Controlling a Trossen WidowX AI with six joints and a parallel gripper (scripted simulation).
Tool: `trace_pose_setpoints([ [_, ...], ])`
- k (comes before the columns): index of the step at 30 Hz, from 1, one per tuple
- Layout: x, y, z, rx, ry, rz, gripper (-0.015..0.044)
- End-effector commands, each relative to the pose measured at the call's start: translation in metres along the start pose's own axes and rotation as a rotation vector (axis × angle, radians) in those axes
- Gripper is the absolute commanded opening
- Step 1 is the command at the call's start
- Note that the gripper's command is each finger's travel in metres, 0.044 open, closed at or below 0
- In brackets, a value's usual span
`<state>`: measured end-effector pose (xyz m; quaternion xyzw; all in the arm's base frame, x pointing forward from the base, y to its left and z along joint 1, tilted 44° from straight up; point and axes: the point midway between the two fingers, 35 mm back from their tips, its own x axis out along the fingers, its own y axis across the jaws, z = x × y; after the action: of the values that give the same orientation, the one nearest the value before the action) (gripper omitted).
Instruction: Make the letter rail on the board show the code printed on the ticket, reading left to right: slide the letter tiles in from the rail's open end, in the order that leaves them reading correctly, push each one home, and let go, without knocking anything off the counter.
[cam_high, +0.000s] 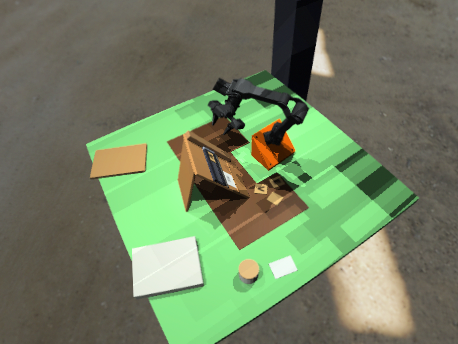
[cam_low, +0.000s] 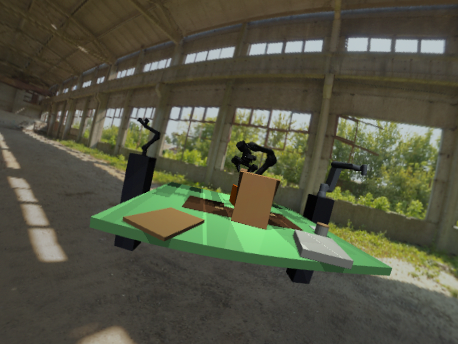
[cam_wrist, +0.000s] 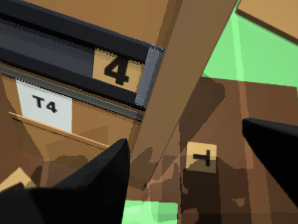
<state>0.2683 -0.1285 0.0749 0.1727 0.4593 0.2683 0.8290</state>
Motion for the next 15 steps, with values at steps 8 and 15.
trace_pose_setpoints([
  [8,0.073,-0.092,-0.046,1.021,0.205,-0.197,0.0340],
  [15,0.102,-0.102,-0.070,1.393,0.259,-0.274,0.0340],
])
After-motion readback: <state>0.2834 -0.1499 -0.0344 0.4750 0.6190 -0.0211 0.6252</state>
